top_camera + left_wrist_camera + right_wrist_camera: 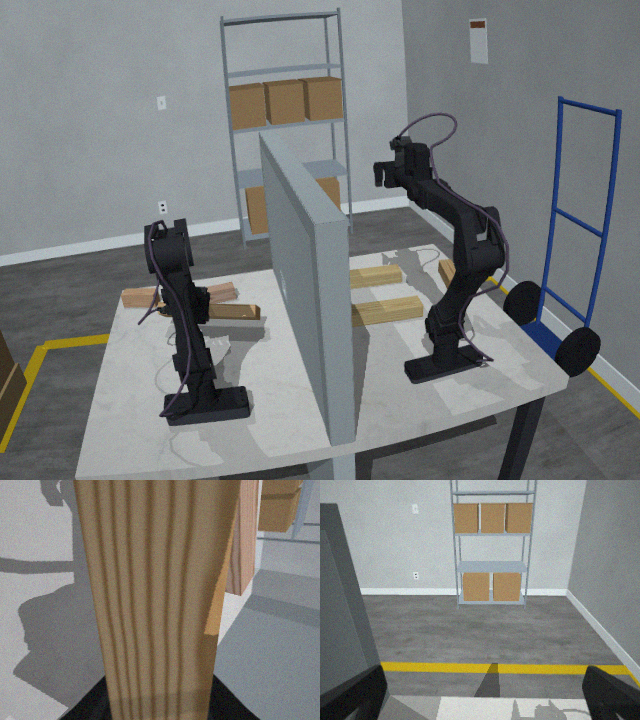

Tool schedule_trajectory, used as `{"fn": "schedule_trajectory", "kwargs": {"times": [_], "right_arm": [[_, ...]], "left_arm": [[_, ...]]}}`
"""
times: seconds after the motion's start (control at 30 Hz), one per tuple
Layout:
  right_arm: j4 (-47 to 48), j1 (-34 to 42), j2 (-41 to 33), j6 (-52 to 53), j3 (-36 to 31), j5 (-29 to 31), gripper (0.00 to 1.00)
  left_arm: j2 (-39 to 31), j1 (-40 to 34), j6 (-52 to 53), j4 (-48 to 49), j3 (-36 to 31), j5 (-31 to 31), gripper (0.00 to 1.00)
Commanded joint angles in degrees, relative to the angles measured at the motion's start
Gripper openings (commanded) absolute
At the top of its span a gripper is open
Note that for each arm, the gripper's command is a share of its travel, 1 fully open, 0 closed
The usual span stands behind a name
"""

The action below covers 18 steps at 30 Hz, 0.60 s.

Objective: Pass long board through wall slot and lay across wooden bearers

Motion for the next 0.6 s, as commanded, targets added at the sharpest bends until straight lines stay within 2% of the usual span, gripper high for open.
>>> {"fn": "schedule_trajectory", "kwargs": {"times": [0.0, 0.57], "right_arm": [[0.2, -0.5, -1.3, -0.7, 2.2, 0.8, 1.00], [0.2, -0.5, -1.3, -0.7, 2.2, 0.8, 1.00]], "left_arm": [[-0.5, -0.8, 0.4, 8.5, 0.1, 1.7, 0.00], [1.2, -0.4, 0.9, 11.4, -0.3, 1.5, 0.00]]}}
